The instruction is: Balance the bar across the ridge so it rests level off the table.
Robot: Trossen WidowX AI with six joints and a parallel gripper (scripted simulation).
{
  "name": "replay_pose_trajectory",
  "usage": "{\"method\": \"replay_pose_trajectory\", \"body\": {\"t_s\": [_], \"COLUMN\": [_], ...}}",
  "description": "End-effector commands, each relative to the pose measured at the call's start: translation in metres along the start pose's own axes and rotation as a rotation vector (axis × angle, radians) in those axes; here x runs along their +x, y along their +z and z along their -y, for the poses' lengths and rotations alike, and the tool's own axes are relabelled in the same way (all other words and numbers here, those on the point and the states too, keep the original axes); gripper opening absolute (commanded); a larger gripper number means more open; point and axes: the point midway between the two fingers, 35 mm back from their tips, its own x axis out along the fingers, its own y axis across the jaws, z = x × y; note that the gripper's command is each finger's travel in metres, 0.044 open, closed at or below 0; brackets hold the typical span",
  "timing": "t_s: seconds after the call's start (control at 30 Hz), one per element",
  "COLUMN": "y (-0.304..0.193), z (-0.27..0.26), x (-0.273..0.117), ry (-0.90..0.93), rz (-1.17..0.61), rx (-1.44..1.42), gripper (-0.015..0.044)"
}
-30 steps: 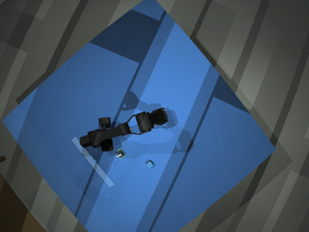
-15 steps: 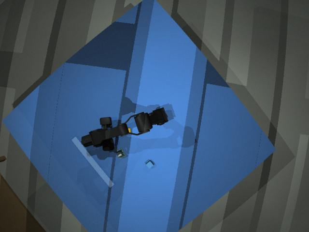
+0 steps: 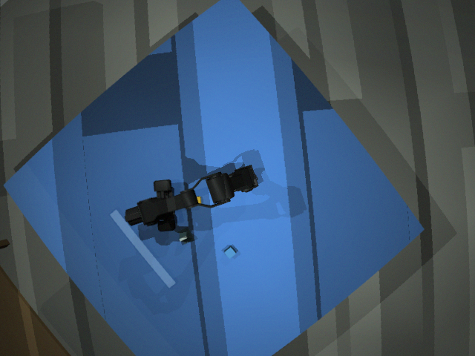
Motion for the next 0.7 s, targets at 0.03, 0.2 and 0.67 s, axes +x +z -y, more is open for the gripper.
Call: {"method": "replay_pose_trajectory", "body": {"t_s": [0.03, 0.2, 0.67], "y": [0.0, 0.0, 0.005], "z": [0.0, 0.0, -0.001], "x": [0.0, 0.0, -0.034], "ry": [0.001, 0.001, 0.002], "rz": [0.0, 0.0, 0.0], "rx": [0.0, 0.0, -0.001], "gripper": [0.0131, 0.0078, 0.0]}}
